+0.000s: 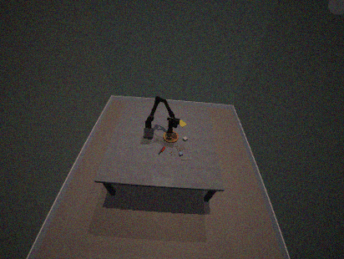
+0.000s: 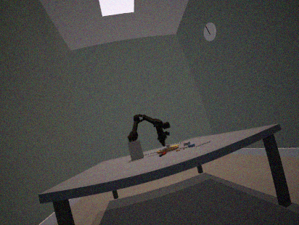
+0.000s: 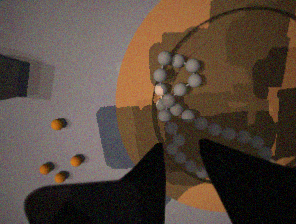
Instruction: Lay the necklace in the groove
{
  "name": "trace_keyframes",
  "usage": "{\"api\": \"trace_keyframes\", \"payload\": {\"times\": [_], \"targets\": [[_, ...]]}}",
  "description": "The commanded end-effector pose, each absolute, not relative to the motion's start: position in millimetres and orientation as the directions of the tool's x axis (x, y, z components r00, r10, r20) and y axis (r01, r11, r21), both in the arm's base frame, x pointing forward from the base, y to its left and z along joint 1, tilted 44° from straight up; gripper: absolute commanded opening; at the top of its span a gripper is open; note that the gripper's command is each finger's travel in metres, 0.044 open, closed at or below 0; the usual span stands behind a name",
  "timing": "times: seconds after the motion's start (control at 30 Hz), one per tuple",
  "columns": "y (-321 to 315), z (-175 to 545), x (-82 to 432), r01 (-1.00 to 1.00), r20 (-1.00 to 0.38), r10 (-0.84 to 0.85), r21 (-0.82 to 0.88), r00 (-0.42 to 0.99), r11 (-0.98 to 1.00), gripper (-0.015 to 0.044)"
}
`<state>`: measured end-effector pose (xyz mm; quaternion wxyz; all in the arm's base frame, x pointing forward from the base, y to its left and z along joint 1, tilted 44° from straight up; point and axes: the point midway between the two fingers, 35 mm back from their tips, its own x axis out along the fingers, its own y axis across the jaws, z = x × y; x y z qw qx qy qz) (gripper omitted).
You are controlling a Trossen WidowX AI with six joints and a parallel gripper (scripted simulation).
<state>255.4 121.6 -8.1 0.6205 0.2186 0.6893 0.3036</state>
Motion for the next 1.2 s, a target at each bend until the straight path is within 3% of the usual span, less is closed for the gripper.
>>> {"api": "trace_keyframes", "payload": {"times": [0.0,0.5,0.67,1.17], "targets": [[125.6,-14.4,251.9,-0.060,-0.719,0.680,0.692,-0.145,0.719,0.0120],[136.8,-26.5,247.5,-0.053,-0.717,0.680,0.693,-0.151,0.719,0.0120],[136.2,-24.1,249.2,-0.066,-0.720,0.678,0.691,-0.145,0.720,0.0000],[136.2,-24.1,249.2,-0.066,-0.720,0.678,0.691,-0.145,0.720,0.0000]]}}
